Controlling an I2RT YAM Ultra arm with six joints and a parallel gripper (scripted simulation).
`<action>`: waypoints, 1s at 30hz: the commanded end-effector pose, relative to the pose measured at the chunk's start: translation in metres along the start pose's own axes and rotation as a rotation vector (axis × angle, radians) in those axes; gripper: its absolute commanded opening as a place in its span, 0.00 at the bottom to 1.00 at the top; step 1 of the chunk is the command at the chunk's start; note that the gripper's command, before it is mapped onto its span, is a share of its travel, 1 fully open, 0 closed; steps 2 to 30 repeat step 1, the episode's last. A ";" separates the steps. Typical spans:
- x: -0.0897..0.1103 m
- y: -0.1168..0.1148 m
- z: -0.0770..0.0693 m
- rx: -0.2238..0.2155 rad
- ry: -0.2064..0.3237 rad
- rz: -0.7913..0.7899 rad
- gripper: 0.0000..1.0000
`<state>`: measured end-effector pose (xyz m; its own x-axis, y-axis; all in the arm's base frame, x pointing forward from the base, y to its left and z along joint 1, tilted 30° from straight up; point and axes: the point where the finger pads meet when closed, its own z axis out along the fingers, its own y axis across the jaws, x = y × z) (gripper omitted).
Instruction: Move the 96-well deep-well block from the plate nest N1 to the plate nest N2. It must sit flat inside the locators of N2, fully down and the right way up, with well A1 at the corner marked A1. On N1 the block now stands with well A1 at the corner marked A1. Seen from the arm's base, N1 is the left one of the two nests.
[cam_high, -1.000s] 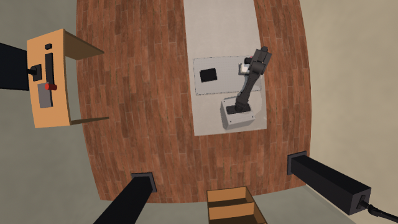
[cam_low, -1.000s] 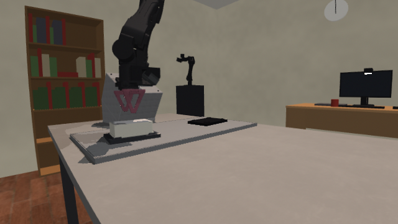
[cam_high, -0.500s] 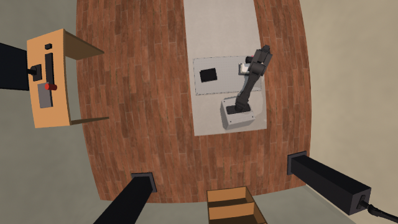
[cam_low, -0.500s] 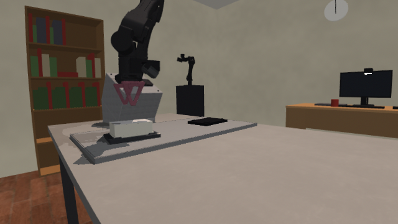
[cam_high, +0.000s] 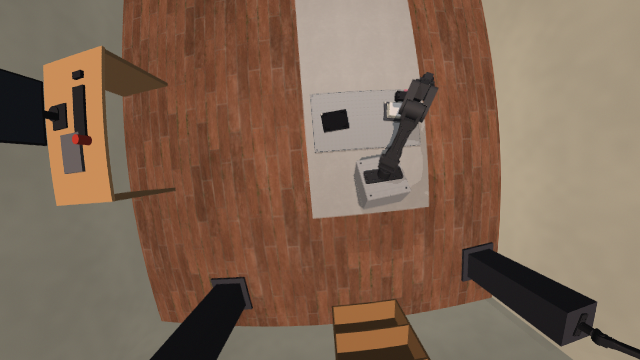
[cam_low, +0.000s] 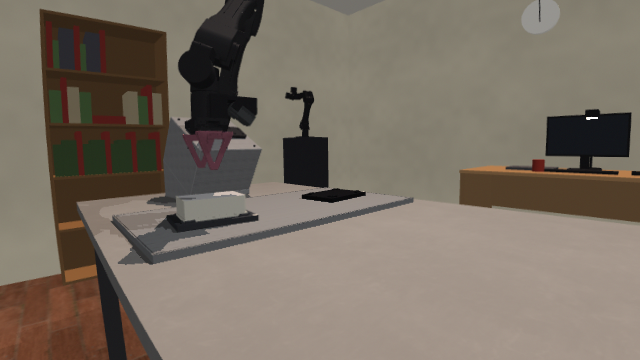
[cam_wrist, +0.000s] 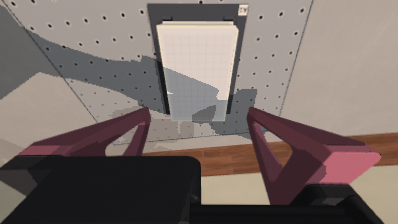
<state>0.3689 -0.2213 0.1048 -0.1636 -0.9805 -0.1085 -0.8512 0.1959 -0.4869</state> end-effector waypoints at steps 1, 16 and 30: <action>-0.001 -0.002 -0.004 0.009 -0.006 -0.002 1.00; -0.001 -0.002 -0.004 0.009 -0.006 -0.002 1.00; -0.001 -0.002 -0.004 0.009 -0.006 -0.002 1.00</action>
